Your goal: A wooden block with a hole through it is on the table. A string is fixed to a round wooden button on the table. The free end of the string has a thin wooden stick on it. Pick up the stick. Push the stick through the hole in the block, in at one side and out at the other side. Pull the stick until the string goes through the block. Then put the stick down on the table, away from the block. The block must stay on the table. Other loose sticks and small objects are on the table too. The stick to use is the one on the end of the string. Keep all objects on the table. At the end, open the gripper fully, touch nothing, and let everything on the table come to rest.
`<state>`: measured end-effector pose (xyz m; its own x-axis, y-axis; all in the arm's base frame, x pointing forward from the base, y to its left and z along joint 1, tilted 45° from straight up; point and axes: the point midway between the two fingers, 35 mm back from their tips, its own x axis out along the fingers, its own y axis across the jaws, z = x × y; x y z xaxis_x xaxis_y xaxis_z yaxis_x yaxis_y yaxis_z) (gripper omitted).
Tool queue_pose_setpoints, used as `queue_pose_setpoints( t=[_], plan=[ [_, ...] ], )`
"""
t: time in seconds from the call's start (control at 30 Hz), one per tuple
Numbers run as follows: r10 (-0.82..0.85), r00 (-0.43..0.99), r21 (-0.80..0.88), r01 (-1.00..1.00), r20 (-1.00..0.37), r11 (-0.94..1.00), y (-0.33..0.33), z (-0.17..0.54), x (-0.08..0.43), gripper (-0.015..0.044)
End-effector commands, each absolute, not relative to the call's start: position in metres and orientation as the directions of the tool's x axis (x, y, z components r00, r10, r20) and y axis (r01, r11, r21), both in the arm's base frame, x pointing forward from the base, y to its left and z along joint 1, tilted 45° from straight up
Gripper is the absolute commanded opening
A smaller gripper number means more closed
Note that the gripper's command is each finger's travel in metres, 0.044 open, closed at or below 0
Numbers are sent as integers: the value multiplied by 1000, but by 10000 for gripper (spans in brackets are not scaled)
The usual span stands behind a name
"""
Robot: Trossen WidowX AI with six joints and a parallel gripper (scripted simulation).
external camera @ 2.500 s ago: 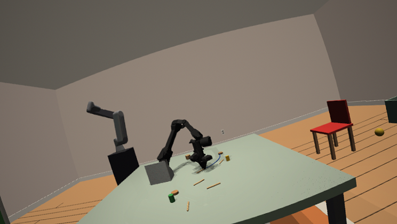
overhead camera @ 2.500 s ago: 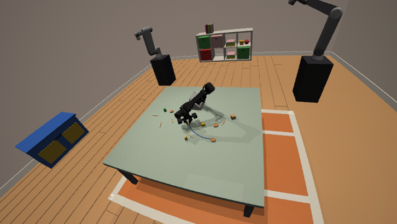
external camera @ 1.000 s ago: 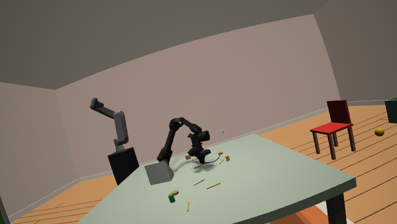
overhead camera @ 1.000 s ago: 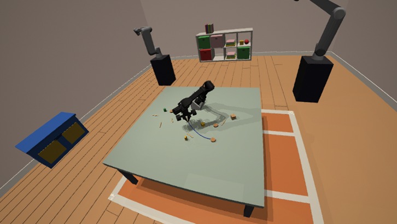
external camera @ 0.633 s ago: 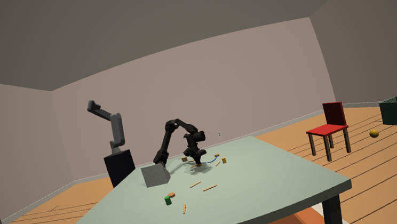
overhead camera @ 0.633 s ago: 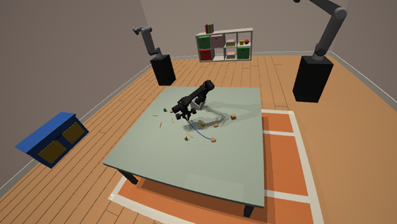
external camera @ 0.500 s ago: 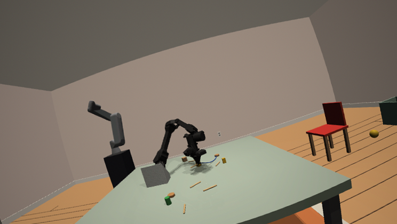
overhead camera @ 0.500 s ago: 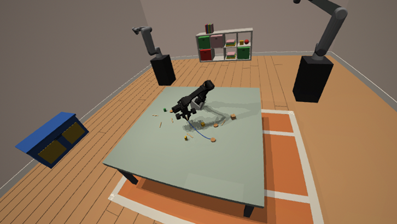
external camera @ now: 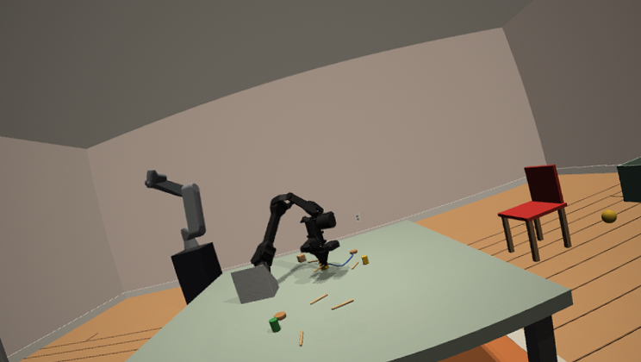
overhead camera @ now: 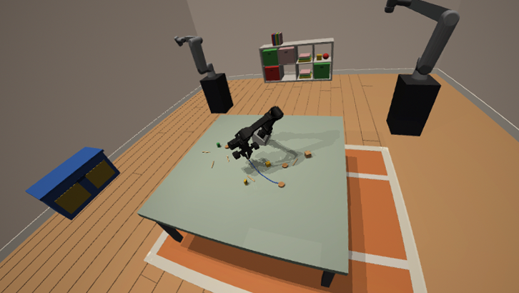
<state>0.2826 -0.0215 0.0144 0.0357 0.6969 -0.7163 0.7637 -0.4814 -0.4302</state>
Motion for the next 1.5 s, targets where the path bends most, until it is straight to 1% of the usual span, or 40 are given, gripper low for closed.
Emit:
queue_pose_setpoints(
  t=[0.0,0.37,0.7,1.07,1.47],
  plan=[
    [696,36,-337,857,-717,-391,-20,16,288,0],
    [696,36,-65,991,-718,-118,-18,21,298,0],
    [695,37,193,970,-718,148,-15,25,307,0],
    [694,38,445,792,-719,418,-12,30,317,0],
    [694,39,633,447,-719,631,-7,35,328,0]
  ],
)
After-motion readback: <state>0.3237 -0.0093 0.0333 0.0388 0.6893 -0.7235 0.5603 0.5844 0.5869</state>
